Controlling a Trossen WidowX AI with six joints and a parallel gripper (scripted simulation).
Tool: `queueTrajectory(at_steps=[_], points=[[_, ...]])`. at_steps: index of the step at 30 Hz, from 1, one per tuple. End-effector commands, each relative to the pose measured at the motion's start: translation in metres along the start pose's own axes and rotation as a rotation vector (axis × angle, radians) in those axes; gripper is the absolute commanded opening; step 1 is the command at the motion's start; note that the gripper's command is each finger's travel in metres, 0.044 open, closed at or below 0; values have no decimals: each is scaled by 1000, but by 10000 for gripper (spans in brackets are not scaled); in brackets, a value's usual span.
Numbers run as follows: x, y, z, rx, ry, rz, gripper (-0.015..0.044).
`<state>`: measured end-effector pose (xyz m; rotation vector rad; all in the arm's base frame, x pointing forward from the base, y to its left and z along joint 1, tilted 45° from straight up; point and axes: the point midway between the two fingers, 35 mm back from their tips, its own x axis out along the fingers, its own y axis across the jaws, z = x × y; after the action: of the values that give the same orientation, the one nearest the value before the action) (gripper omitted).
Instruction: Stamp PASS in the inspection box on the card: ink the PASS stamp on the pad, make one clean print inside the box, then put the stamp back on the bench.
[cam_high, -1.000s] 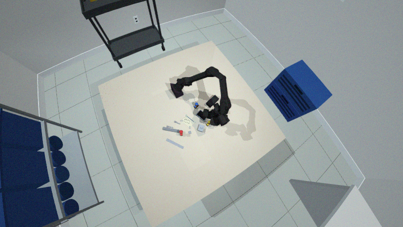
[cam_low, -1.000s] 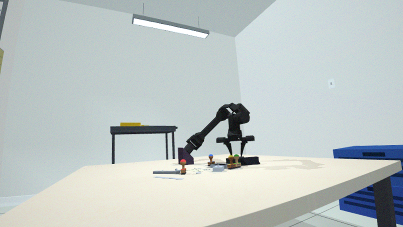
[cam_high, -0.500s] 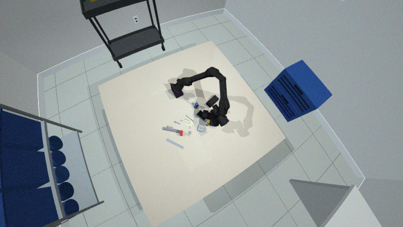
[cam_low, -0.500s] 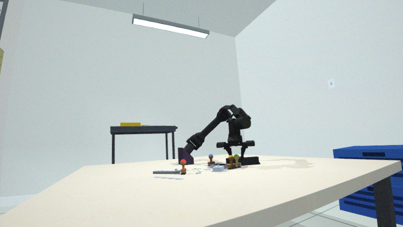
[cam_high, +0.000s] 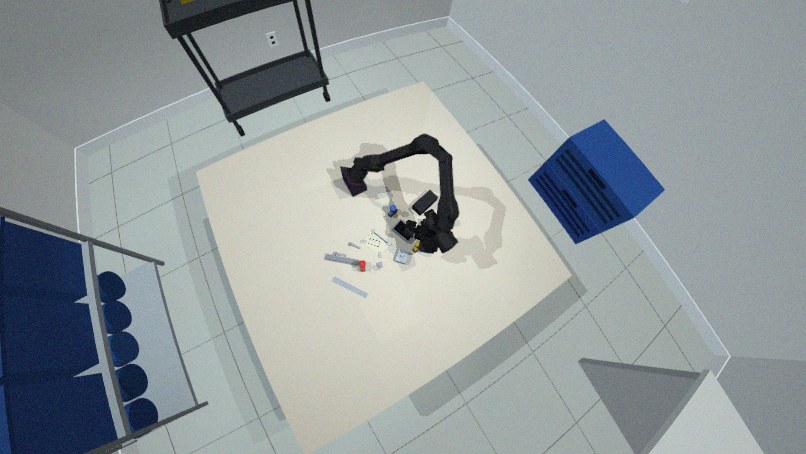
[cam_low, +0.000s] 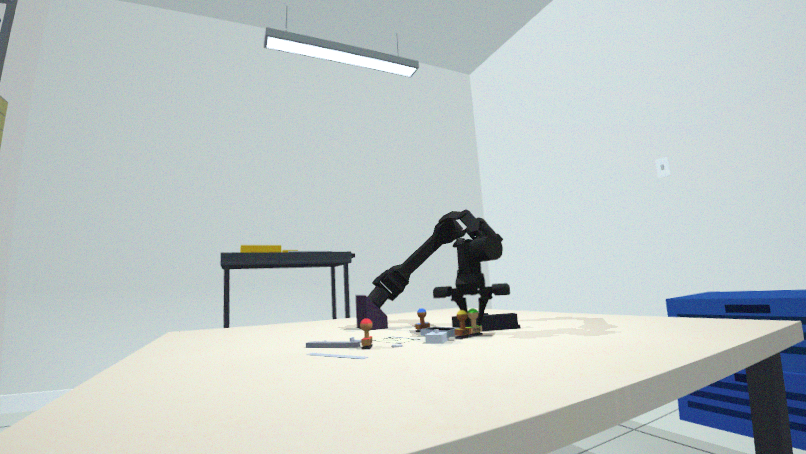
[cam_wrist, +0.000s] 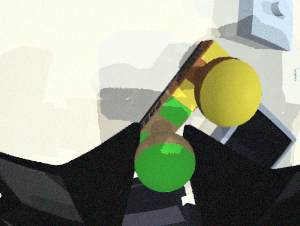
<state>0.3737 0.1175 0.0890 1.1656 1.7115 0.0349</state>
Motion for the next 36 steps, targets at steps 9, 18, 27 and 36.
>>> queueTrajectory(at_steps=[9,18,27,36], points=[[-2,0,0,1,-1,0,0],[-6,0,1,1,-1,0,0],[-11,0,1,1,-1,-1,0],[-15,0,2,1,-2,-1,0]])
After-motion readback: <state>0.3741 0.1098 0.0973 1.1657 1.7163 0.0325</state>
